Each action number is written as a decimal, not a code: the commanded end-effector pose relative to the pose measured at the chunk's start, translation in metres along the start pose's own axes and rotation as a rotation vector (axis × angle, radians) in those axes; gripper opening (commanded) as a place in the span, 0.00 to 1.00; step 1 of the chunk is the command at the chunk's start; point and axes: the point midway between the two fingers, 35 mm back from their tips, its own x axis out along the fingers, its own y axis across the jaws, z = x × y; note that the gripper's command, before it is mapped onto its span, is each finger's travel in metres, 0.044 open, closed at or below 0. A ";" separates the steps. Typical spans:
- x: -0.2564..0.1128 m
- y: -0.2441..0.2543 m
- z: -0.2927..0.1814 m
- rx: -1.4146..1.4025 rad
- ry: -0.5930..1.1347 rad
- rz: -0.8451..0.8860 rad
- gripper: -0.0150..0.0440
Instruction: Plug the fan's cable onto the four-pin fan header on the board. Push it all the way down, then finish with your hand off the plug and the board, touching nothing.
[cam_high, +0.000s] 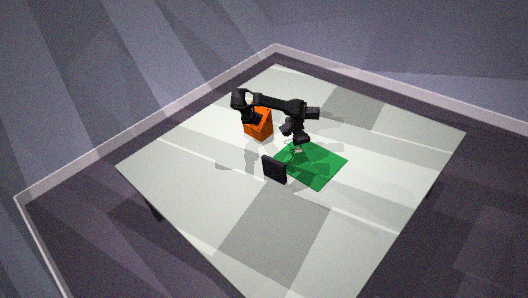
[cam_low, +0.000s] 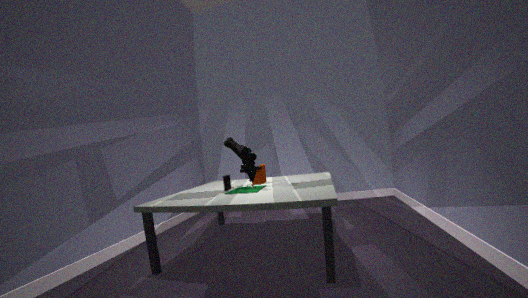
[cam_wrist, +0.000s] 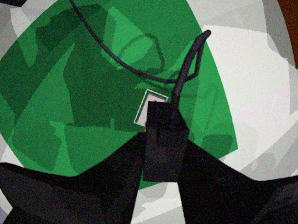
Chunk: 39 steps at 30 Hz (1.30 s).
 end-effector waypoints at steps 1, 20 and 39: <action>0.000 0.004 -0.002 0.281 0.001 0.007 0.25; -0.002 0.008 -0.007 0.312 0.001 0.007 0.25; 0.020 0.008 -0.007 0.309 0.001 0.008 0.25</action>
